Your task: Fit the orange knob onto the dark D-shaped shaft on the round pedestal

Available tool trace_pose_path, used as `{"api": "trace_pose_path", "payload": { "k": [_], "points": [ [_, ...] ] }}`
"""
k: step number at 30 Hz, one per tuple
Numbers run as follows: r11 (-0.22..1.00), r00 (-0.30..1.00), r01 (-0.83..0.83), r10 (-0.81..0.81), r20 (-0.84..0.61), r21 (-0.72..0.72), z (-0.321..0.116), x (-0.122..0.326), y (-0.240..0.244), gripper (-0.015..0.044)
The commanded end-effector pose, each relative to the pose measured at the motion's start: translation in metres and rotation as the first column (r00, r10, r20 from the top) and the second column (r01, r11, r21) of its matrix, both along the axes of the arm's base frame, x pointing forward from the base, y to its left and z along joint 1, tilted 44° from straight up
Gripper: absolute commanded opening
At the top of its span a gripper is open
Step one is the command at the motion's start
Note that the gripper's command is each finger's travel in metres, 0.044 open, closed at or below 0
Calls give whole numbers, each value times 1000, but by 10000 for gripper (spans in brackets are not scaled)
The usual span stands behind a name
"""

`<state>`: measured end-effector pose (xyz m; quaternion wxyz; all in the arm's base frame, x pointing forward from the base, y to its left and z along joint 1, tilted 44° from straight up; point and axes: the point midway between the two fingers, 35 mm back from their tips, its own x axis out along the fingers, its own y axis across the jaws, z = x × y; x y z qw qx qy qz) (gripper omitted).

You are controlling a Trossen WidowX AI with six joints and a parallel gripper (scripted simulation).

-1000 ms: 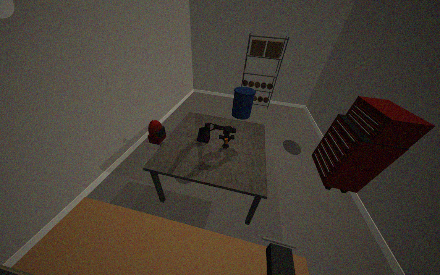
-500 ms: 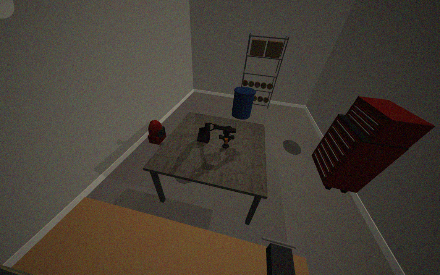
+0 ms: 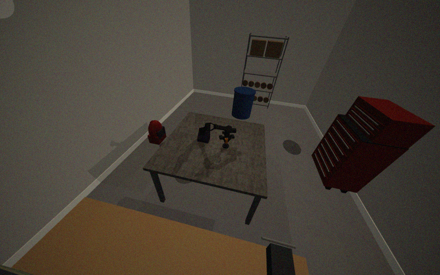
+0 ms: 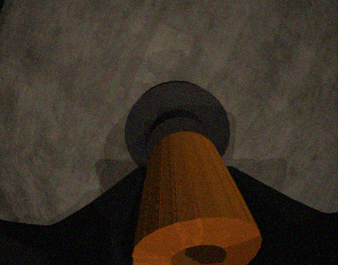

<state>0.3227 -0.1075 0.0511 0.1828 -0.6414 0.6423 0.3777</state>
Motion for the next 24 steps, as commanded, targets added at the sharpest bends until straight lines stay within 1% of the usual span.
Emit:
{"api": "trace_pose_path", "payload": {
  "k": [1,24],
  "points": [
    [1000,999,-31,31,-28,5,-1,0,0,0],
    [1000,999,-31,31,-28,5,-2,-1,-2,0]
  ]
}}
